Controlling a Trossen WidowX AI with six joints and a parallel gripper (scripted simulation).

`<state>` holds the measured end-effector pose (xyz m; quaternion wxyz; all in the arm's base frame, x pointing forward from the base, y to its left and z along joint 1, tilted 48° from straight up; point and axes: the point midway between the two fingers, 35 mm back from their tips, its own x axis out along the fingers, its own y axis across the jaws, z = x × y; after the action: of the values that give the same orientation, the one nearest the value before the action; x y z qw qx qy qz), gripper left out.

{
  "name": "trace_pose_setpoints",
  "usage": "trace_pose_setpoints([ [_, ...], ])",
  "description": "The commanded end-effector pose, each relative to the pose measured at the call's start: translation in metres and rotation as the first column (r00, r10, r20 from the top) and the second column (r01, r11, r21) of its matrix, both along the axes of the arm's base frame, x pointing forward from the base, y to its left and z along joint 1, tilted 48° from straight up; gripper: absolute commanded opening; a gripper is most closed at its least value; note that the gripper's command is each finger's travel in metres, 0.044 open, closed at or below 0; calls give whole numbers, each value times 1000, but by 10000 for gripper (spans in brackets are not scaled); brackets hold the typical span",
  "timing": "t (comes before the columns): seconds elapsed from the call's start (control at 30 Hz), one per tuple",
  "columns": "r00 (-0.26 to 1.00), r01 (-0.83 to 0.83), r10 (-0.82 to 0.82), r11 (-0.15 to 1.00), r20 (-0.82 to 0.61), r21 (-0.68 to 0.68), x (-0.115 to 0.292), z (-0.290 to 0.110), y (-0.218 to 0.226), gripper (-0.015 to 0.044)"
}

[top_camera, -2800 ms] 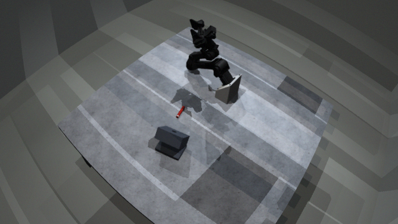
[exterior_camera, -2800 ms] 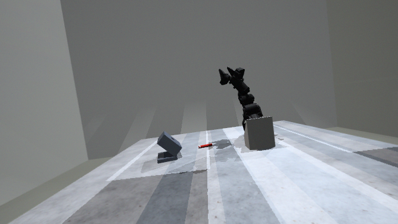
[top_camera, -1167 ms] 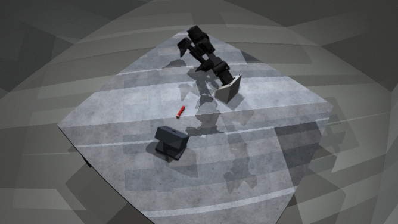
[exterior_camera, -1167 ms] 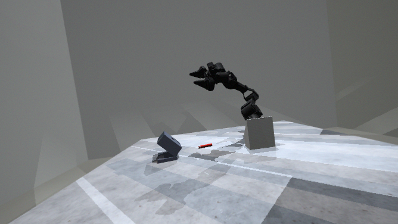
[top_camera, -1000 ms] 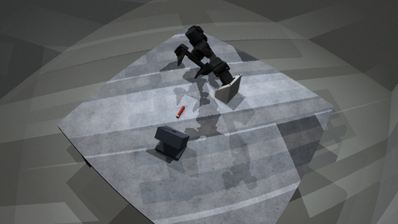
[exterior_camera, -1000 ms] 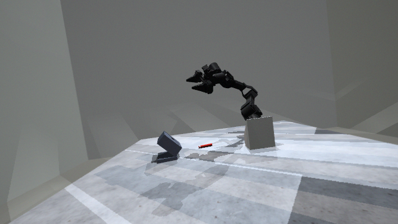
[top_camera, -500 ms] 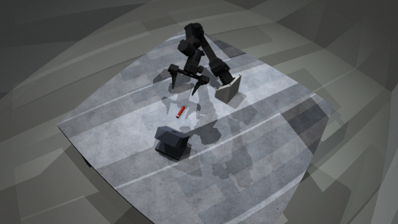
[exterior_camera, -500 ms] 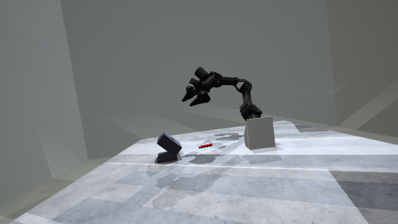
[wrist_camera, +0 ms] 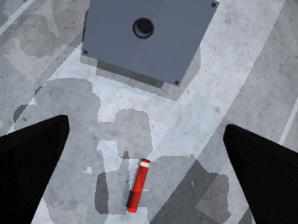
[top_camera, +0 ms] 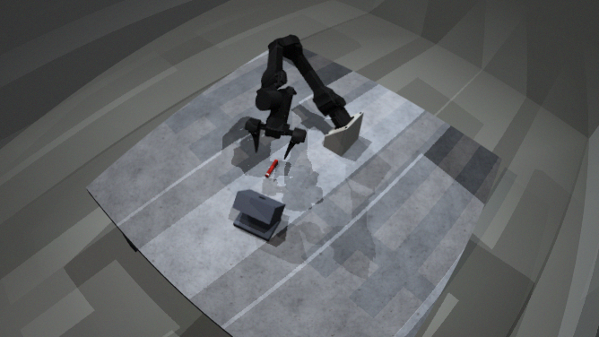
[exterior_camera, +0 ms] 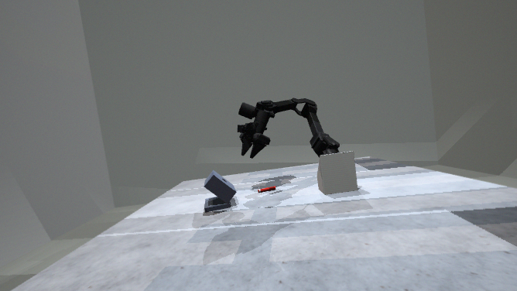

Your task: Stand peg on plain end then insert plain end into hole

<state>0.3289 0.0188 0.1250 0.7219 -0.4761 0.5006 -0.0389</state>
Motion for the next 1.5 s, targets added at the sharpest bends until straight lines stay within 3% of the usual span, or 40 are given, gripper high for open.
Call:
trace_pose_setpoints([
  [0.0,987,148,-149,989,-52,-23,-3,-11,-24,440],
  [0.47,833,518,-535,844,-139,-140,-24,-29,-88,440],
  [1.47,831,522,-538,842,-140,-139,-22,-54,-115,440],
])
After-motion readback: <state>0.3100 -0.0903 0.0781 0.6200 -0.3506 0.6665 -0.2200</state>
